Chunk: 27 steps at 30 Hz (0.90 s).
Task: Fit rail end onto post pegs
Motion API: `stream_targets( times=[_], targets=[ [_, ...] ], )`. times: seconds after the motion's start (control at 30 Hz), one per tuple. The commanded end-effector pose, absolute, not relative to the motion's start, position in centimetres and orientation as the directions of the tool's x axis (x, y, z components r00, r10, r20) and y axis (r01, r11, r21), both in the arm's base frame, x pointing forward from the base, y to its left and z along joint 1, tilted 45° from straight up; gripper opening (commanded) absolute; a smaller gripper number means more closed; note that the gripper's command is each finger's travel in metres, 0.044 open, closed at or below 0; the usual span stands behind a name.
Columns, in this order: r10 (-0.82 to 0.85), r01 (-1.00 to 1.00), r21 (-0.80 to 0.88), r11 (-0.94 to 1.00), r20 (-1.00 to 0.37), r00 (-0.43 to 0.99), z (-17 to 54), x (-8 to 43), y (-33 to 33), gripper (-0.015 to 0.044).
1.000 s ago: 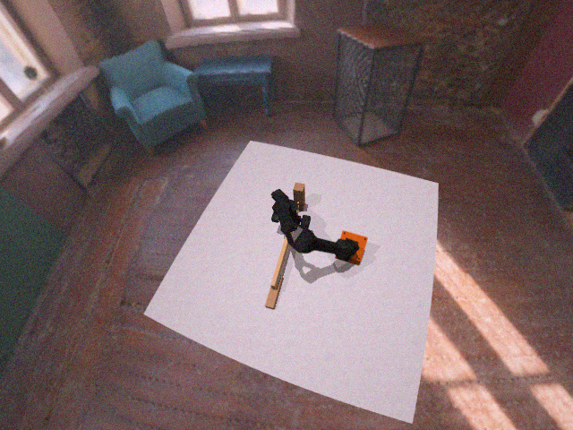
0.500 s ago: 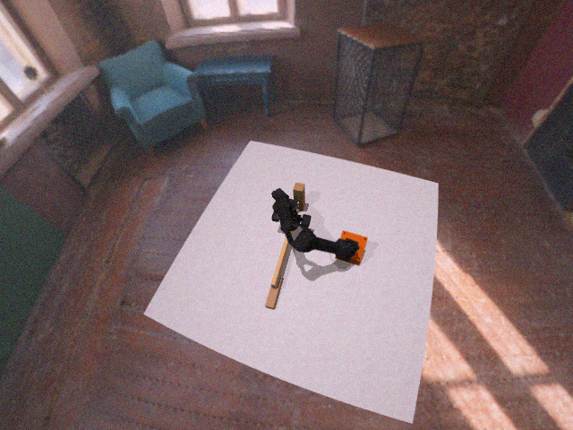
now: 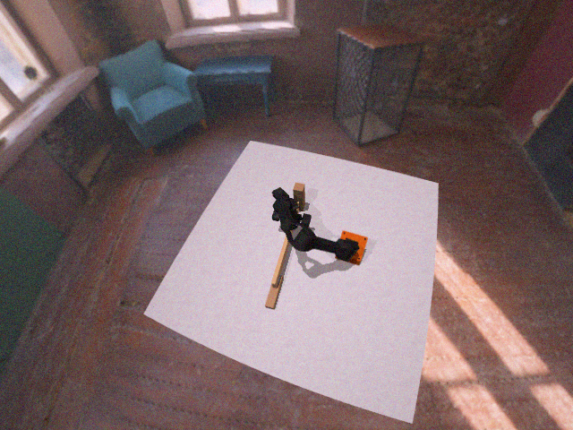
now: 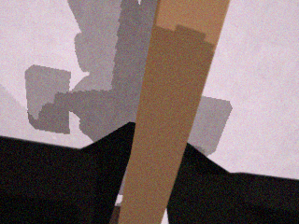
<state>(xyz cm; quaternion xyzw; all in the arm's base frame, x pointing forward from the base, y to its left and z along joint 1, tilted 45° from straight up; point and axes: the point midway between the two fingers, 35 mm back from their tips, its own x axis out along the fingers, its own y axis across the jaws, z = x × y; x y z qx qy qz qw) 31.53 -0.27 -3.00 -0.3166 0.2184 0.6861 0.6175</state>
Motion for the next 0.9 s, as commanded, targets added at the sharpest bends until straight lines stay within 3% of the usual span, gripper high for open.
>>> stream_targets(
  times=[0.0,0.87],
  targets=[
    [0.706,-0.986,-0.100,-0.137,-0.707,-0.027,-2.98,31.78,-0.76,0.0000],
    [0.706,-0.986,-0.100,-0.137,-0.708,-0.026,-3.52,31.89,-1.28,0.0000]
  ],
)
